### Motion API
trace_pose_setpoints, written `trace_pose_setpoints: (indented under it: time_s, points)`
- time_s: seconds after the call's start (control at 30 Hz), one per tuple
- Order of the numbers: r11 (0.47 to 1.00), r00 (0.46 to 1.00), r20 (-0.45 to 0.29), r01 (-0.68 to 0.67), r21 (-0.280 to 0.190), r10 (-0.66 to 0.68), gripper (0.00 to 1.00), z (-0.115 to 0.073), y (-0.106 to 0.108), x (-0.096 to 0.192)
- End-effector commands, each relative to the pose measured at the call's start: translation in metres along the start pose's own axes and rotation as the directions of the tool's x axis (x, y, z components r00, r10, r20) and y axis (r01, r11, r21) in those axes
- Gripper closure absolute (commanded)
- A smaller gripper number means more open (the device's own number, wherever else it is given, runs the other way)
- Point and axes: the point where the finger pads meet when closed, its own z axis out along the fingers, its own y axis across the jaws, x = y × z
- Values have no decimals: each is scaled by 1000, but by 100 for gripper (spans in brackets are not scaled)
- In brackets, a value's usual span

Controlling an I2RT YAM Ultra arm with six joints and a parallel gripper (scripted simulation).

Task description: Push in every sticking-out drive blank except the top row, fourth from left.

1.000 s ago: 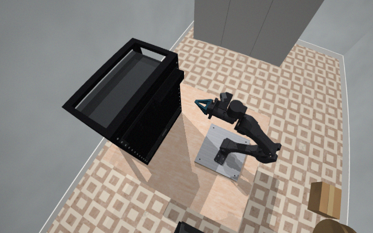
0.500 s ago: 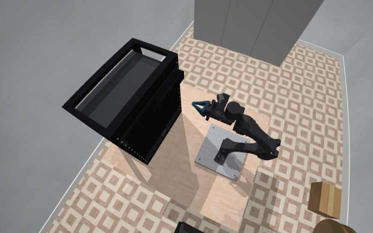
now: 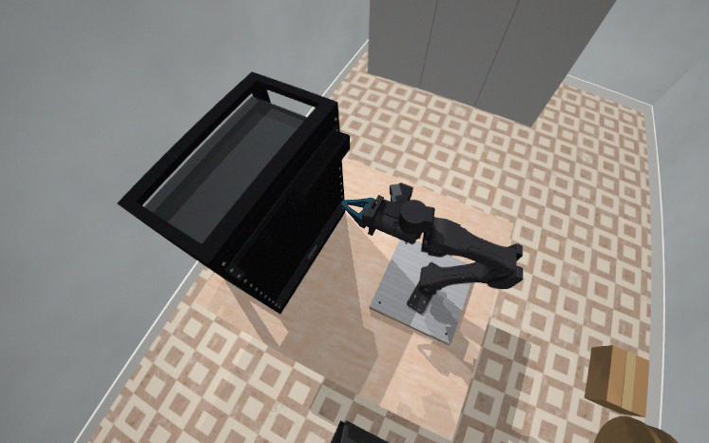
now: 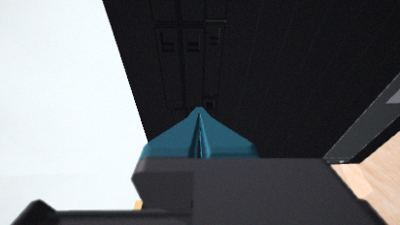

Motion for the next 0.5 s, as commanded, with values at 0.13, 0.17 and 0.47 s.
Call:
trace_pose_setpoints:
  time_s: [0.13,0.17,0.47]
  points:
    - [998,999,36,-5,-58,8,100,38,21,-9]
    - [998,999,36,-5,-58,7,100,46,21,-10]
    - [996,999,31,-11,-94,14,100,50,34,-11]
